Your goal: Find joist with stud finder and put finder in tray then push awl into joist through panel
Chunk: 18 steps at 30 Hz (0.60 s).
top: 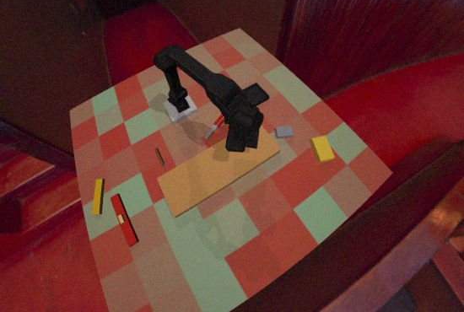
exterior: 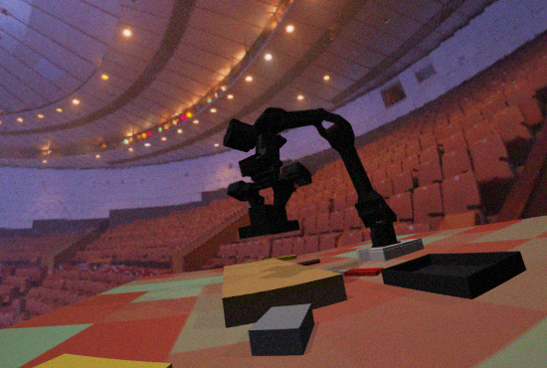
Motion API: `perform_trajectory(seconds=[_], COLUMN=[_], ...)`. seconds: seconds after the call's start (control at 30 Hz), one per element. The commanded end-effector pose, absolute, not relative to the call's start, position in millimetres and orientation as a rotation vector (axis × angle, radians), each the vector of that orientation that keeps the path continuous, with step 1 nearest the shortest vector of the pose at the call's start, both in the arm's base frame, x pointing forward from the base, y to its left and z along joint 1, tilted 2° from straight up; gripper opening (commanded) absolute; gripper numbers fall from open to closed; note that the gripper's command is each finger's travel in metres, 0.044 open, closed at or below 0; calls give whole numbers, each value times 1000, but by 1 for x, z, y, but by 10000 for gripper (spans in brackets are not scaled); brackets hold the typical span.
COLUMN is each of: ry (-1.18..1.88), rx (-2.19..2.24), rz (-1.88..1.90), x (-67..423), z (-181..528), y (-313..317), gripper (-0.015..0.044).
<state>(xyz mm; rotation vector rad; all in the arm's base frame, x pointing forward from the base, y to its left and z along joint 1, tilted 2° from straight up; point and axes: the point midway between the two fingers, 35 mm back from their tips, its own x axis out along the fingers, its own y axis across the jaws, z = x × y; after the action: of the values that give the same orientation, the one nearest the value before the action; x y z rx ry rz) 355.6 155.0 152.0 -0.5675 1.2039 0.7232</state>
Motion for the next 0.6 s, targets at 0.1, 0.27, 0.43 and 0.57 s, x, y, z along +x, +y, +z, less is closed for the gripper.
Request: perform_trajectory(seconds=[0.1, 0.27, 0.43, 0.57], ry=[1161, 1142, 1121, 1104], rx=[-638, -689, -740, -781], rz=[831, 903, 975, 1032], x=[329, 308, 285, 265], z=[154, 151, 149, 147], y=[199, 225, 249, 267], gripper=[0, 0, 0, 0])
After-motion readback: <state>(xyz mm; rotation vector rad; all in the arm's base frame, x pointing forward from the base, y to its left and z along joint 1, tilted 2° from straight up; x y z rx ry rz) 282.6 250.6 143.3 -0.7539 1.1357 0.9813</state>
